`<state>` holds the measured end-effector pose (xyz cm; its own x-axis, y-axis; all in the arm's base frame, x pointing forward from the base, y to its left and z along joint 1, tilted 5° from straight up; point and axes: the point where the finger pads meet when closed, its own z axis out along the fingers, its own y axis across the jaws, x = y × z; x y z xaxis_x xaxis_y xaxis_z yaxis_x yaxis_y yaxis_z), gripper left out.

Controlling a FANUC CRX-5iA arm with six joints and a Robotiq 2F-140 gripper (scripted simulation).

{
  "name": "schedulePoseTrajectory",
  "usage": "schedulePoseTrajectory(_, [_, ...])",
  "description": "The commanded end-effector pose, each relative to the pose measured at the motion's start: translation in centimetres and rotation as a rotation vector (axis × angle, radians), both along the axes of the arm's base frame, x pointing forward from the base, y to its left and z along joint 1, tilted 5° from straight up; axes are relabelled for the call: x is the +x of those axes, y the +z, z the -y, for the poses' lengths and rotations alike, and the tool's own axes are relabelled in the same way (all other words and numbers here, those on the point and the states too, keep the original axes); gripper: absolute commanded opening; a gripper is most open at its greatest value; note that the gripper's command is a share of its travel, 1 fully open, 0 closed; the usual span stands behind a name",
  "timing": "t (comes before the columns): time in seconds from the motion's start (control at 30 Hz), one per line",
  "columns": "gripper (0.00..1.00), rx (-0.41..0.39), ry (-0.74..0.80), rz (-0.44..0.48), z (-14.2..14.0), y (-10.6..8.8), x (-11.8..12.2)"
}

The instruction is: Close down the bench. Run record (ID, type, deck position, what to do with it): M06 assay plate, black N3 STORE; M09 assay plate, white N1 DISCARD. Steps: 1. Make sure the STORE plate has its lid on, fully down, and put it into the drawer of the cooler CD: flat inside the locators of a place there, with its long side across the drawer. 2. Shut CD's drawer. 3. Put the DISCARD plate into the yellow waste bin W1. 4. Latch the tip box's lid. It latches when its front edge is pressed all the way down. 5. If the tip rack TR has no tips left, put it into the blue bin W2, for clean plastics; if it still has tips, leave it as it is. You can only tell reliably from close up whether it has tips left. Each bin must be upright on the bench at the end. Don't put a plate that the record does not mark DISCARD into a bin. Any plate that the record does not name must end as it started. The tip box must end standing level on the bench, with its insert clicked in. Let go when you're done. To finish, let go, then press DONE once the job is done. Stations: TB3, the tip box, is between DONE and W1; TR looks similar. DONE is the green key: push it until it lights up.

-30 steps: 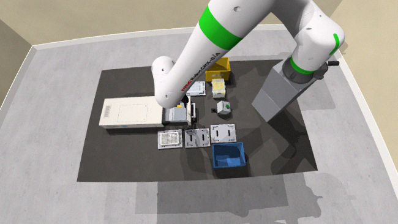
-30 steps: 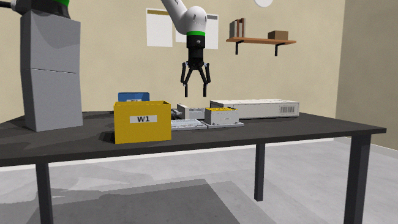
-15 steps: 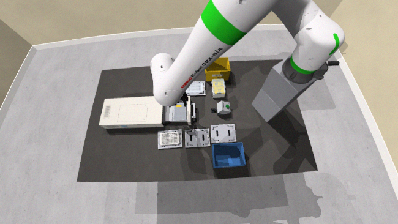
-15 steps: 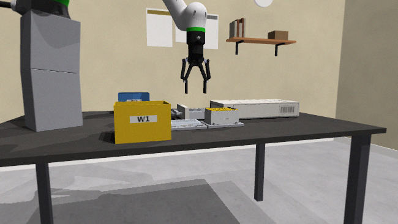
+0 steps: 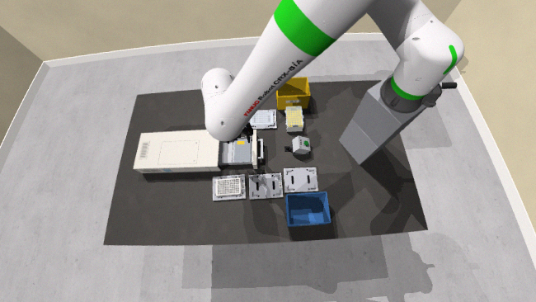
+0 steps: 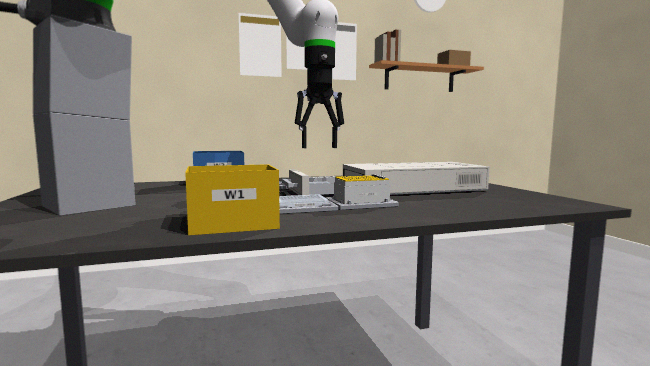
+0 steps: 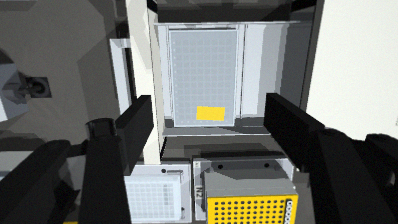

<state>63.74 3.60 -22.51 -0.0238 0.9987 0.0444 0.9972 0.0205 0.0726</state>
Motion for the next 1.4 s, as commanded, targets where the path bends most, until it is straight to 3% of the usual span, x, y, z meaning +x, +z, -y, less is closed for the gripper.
schedulePoseTrajectory(0.0, [0.64,0.000,0.000,0.002,0.0,0.0,-0.3])
schedulePoseTrajectory(0.43, [0.59,0.000,0.000,0.002,0.0,-1.5,-4.4])
schedulePoseTrajectory(0.47, [0.10,0.000,0.000,0.002,0.0,-1.6,-4.8])
schedulePoseTrajectory(1.37, [0.10,0.000,0.000,0.002,0.1,-4.7,-13.5])
